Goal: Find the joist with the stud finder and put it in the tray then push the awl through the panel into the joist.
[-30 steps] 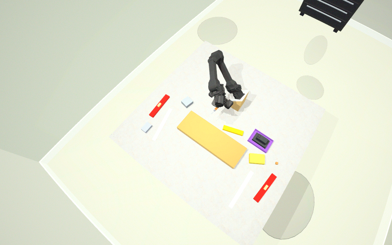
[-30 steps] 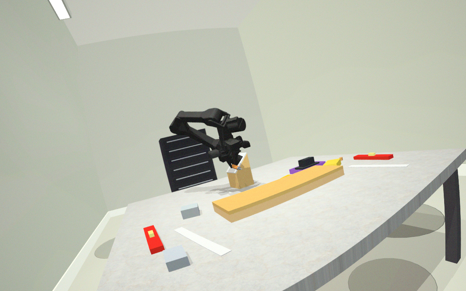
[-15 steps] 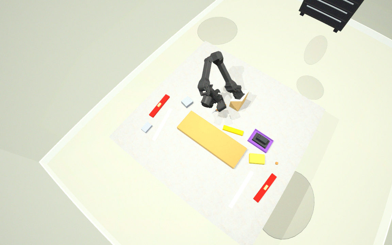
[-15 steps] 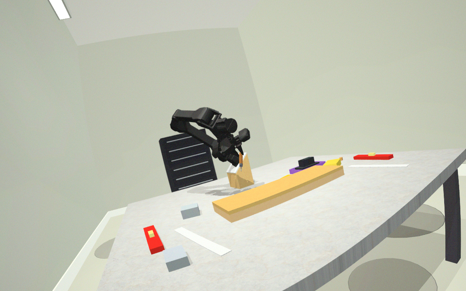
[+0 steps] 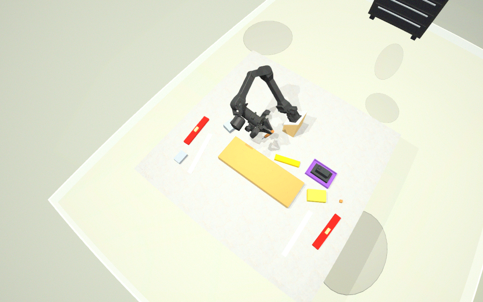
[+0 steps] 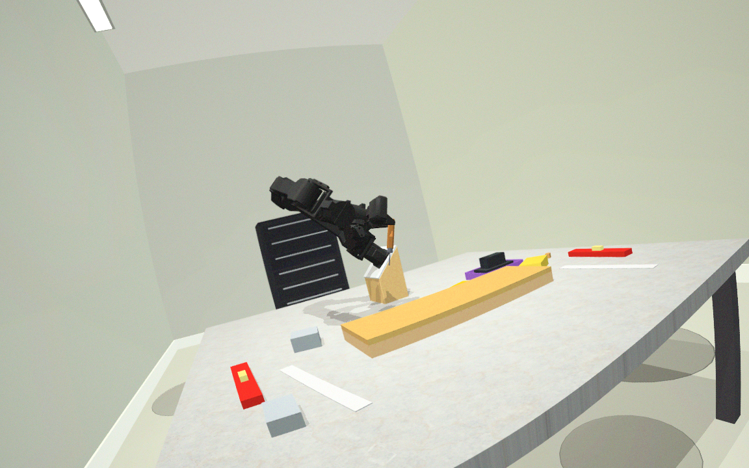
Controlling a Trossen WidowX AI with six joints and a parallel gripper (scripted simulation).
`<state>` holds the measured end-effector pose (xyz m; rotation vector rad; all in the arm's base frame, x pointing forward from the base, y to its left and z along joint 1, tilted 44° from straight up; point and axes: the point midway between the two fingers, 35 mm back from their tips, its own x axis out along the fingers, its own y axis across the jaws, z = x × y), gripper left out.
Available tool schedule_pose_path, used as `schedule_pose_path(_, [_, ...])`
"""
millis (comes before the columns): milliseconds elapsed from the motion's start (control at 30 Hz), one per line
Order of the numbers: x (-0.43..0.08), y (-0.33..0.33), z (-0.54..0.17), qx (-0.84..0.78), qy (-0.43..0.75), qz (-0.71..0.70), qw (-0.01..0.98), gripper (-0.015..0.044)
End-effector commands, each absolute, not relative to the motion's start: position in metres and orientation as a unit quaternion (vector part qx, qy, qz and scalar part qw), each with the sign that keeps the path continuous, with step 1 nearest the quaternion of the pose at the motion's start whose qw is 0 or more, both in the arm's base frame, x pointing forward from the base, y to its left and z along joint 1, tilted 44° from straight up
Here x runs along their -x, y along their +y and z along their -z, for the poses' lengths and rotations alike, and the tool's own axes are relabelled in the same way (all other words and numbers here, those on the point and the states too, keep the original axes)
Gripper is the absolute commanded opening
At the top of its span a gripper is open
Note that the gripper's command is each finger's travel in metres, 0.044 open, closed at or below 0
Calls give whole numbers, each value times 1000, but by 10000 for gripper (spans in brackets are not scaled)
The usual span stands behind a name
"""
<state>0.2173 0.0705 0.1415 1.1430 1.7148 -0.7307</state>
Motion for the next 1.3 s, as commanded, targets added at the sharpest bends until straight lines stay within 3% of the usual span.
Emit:
schedule_pose_path(0, [-232, 76, -159, -531, 683, 288, 410, 0])
schedule_pose_path(133, [-243, 78, -173, -577, 671, 280, 373, 0])
schedule_pose_path(1267, [-332, 69, -113, -774, 480, 155, 383, 0])
